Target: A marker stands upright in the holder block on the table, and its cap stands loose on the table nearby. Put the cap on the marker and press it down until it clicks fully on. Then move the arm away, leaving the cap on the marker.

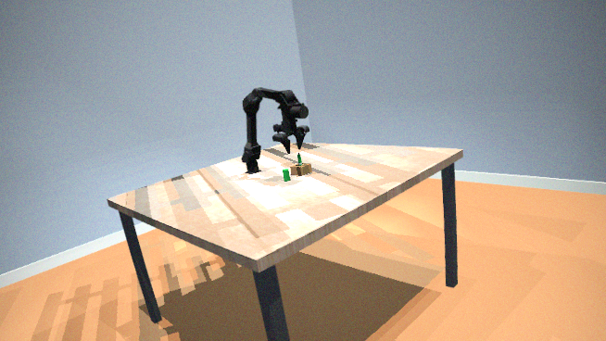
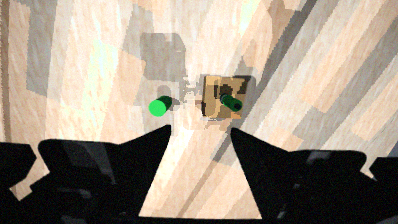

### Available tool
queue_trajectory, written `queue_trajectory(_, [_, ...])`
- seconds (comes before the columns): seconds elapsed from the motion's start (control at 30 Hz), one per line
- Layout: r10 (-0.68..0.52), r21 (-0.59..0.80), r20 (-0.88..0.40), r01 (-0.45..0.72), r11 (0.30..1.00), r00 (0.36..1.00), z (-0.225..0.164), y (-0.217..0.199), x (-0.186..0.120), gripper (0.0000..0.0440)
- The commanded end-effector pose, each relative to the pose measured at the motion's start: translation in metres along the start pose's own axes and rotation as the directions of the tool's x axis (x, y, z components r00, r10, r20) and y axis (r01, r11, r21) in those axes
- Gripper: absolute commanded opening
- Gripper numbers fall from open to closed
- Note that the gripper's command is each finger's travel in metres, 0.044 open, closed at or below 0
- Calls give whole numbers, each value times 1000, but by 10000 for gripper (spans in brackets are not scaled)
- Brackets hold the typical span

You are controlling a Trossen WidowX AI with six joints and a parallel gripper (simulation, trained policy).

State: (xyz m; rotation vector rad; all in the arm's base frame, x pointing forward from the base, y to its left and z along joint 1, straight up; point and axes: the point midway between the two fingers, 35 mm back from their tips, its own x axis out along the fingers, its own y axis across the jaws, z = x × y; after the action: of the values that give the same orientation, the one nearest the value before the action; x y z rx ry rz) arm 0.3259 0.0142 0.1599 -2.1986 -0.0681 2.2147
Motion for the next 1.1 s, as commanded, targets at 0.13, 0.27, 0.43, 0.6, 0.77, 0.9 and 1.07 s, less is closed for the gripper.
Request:
queue_trajectory(0.13, [11, 50, 26, -13, 999, 1000, -5, 21, 11, 317])
queue_trajectory(0.27, [12, 76, 39, -14, 997, 999, -7, 30, 18, 315])
queue_trajectory(0.43, [9, 106, 57, -15, 994, 998, -9, 41, 26, 314])
queue_trajectory(0.6, [4, 133, 78, -15, 991, 997, -9, 50, 36, 312])
queue_trajectory(0.77, [-2, 157, 100, -14, 987, 995, -8, 58, 46, 308])
queue_trajectory(0.9, [-8, 173, 119, -13, 985, 993, -5, 64, 54, 304])
queue_trajectory(1.07, [-15, 190, 141, -12, 982, 990, -2, 69, 65, 297])
